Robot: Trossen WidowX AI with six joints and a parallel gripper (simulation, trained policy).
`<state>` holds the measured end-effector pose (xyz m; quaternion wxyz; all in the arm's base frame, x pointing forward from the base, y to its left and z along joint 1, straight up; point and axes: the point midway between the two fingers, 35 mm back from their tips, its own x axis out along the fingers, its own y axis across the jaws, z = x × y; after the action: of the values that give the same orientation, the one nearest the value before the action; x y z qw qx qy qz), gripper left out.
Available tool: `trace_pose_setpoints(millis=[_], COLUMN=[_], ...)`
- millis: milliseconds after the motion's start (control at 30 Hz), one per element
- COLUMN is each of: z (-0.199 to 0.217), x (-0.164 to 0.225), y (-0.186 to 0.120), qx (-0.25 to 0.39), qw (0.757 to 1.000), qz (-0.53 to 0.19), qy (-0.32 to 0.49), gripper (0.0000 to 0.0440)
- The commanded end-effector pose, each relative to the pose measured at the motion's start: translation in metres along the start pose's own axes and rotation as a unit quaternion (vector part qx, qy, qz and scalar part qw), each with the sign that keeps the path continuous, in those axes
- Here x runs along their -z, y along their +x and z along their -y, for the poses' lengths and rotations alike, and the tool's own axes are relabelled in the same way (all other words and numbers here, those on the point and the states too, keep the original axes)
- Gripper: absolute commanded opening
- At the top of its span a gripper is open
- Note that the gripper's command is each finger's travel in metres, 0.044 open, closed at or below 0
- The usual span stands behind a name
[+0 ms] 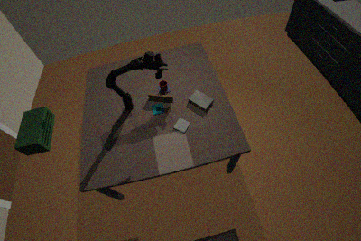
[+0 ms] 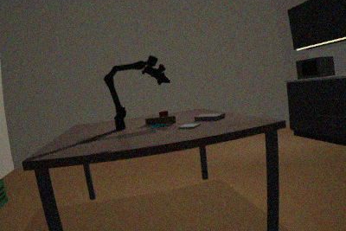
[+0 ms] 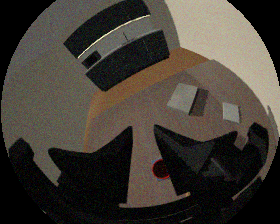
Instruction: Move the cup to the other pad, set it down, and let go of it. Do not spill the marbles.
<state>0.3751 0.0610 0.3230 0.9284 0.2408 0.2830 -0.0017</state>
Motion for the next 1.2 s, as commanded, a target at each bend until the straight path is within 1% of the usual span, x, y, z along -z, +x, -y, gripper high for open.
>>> trace_pose_setpoints(millis=[0,267,533,833,1167], z=[-0.003,-0.008,-0.011,-0.007,0.006], x=[0.005,0.016,0.029,0.047,0.07], y=[0.005,0.012,0.019,0.028,0.037], qx=[0.006,0.029,0.061,0.109,0.172], qw=[0.999,0.995,0.985,0.969,0.946], qz=[-0.025,-0.075,-0.123,-0.173,-0.225], qy=[0.021,0.067,0.108,0.14,0.155], gripper=[0.0127,0.0128,0.0125,0.0118,0.0134])
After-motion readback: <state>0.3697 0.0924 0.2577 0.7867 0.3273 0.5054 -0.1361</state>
